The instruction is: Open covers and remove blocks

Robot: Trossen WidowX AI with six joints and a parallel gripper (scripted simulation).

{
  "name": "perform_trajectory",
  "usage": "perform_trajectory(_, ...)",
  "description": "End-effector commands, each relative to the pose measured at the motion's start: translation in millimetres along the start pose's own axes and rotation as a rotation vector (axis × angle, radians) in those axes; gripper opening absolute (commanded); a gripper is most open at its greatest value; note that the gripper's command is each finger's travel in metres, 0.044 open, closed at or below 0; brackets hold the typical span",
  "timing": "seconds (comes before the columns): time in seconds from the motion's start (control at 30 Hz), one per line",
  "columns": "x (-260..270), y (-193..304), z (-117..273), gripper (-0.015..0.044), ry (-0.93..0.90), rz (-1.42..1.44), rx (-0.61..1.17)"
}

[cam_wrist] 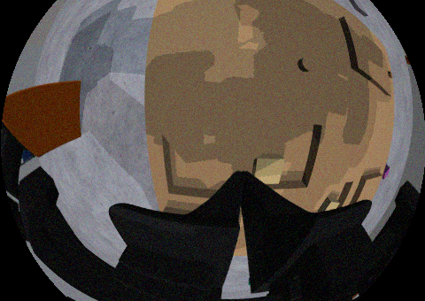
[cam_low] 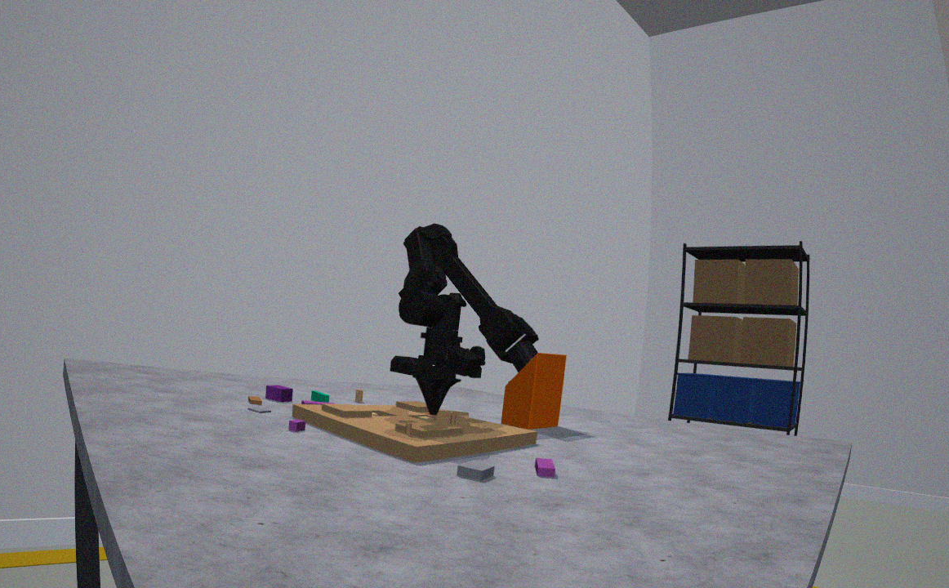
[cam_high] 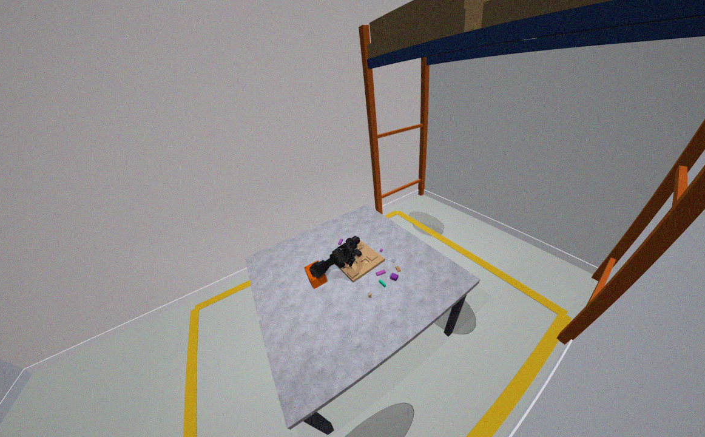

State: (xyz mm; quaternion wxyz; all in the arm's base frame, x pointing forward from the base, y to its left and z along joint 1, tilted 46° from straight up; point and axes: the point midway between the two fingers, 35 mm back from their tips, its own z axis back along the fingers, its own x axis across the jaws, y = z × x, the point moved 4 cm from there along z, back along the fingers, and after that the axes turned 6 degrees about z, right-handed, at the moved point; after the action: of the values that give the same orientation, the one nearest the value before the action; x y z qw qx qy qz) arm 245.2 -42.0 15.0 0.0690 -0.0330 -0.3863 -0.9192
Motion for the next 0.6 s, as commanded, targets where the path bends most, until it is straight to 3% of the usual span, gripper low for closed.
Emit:
perform_trajectory(0.0,6.7,-3.9,-0.6,0.0000,-0.003,-0.002,-0.003)
perform_trajectory(0.57,20.7,-16.3,-0.6,0.0000,-0.004,-0.001,-0.004)
